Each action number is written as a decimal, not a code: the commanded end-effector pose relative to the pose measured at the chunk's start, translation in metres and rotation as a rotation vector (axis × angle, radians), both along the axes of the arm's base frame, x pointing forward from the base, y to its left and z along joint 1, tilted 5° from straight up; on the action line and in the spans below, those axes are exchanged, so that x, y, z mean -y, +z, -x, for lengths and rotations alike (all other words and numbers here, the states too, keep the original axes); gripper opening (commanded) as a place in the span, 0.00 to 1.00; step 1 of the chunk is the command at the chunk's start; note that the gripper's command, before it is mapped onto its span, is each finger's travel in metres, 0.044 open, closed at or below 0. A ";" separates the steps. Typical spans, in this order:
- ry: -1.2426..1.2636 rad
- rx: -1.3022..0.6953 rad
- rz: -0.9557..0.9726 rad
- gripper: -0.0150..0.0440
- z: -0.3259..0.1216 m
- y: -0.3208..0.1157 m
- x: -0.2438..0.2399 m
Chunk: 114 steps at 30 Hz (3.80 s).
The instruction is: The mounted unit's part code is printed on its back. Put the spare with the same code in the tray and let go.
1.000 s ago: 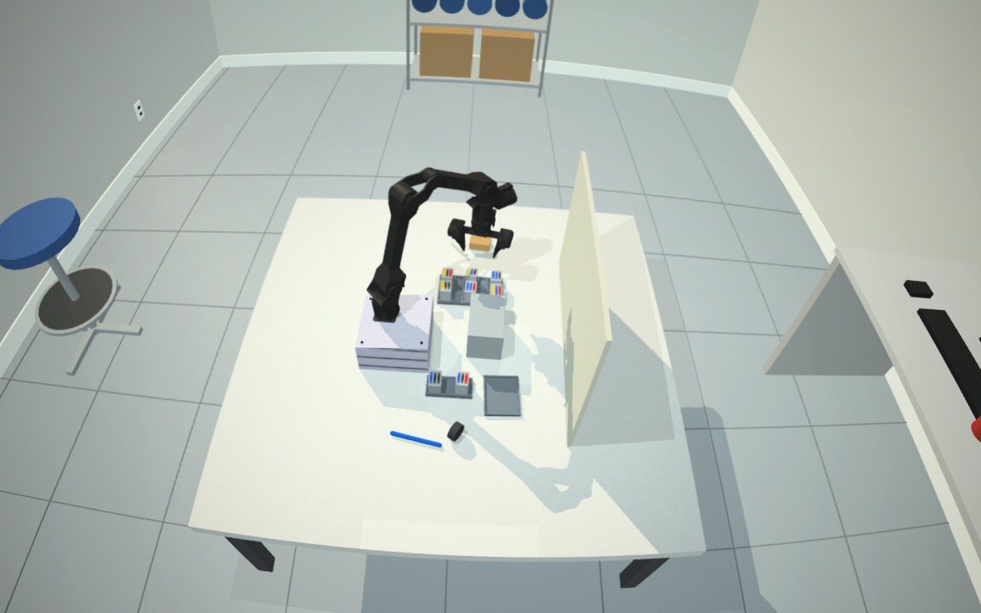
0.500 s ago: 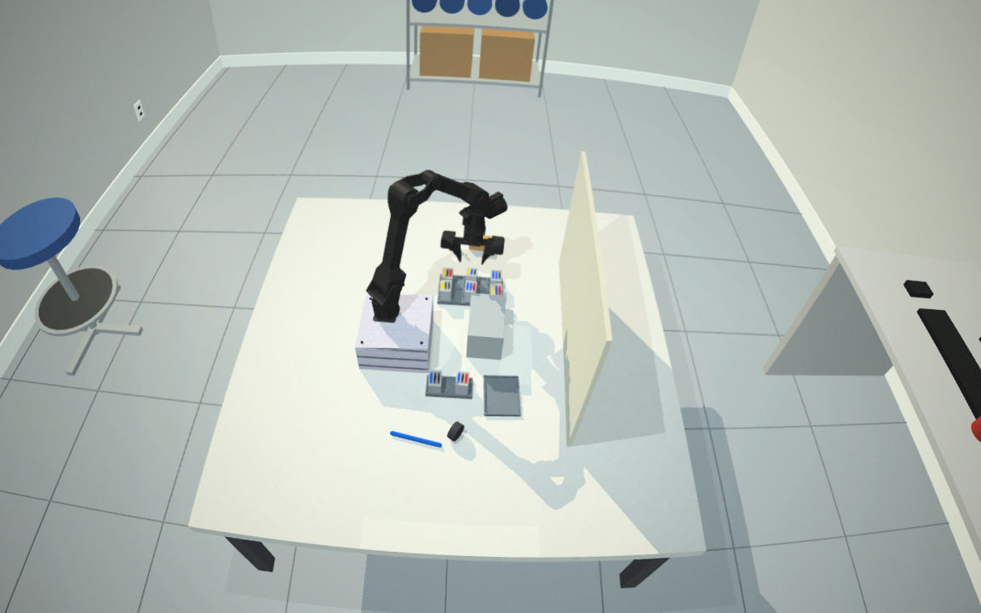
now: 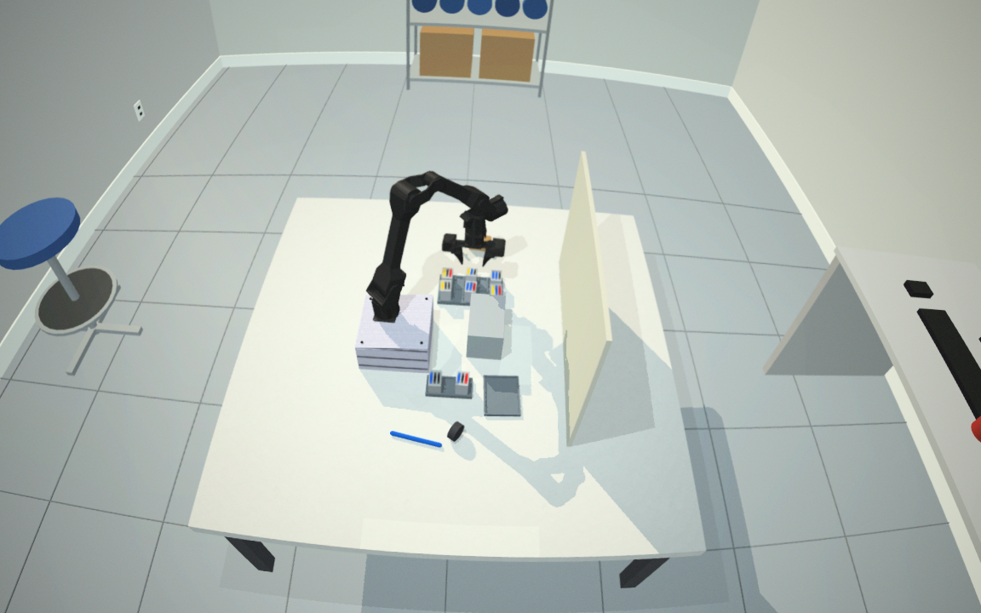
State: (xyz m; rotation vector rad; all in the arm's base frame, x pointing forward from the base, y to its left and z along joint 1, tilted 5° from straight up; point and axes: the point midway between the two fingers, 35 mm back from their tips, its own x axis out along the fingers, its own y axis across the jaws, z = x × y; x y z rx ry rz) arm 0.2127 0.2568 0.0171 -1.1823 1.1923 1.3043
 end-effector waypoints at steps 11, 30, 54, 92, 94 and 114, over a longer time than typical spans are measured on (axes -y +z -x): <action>0.003 -0.006 0.006 0.76 0.002 -0.025 -0.001; 0.003 -0.007 0.006 0.76 0.005 -0.056 -0.001; 0.006 -0.005 0.006 0.51 0.006 -0.070 0.000; 0.001 0.000 0.000 0.25 -0.002 0.032 -0.002; 0.002 -0.001 0.001 0.25 -0.003 0.044 -0.002; -0.032 0.001 0.008 0.25 -0.040 0.080 0.030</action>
